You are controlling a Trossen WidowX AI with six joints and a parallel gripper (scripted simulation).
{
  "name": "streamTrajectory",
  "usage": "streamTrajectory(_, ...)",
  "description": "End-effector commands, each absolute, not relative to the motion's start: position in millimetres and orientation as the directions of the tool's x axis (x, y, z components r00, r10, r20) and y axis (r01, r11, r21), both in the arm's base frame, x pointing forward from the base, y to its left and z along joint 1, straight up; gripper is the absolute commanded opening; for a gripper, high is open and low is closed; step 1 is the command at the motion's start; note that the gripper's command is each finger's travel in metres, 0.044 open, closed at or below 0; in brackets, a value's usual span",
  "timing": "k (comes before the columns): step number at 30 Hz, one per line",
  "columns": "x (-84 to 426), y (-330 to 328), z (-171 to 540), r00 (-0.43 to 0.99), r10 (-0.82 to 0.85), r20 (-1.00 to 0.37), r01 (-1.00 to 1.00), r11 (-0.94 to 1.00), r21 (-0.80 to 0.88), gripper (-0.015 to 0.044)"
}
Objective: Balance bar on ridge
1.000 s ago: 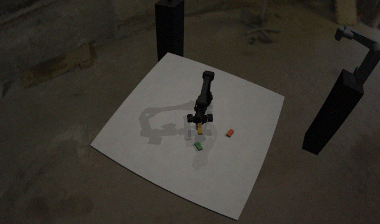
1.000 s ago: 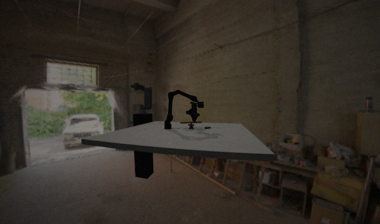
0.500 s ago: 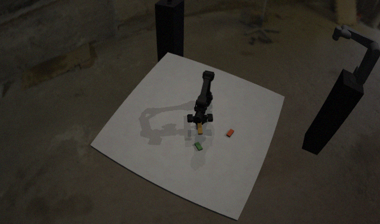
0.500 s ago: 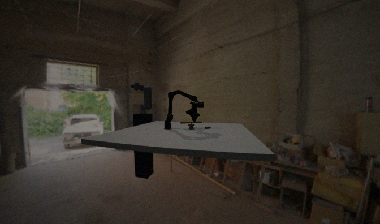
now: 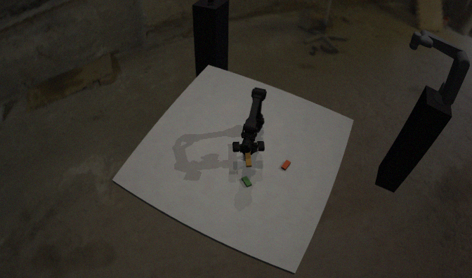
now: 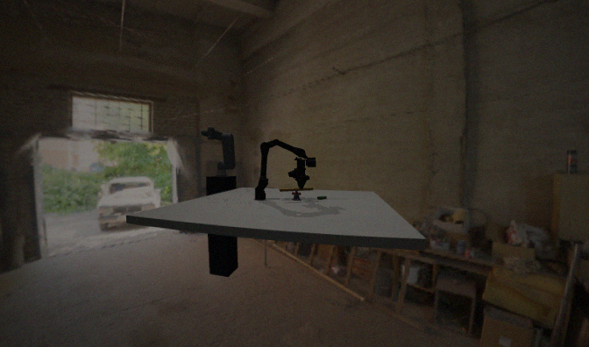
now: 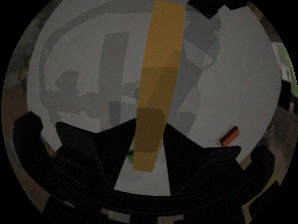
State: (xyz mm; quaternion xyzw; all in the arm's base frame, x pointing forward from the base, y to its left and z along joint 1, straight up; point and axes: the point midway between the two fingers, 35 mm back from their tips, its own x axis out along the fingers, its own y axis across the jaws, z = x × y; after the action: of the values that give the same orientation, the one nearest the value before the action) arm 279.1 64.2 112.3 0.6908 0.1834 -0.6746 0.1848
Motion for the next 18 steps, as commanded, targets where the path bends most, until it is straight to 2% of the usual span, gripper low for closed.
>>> streamTrajectory(1,279.1,64.2,112.3,0.023,0.004,-1.000,0.503,-0.864,0.008,0.0157)
streamTrajectory(18,279.1,64.2,112.3,0.023,0.004,-1.000,0.503,-0.864,0.008,0.0168)
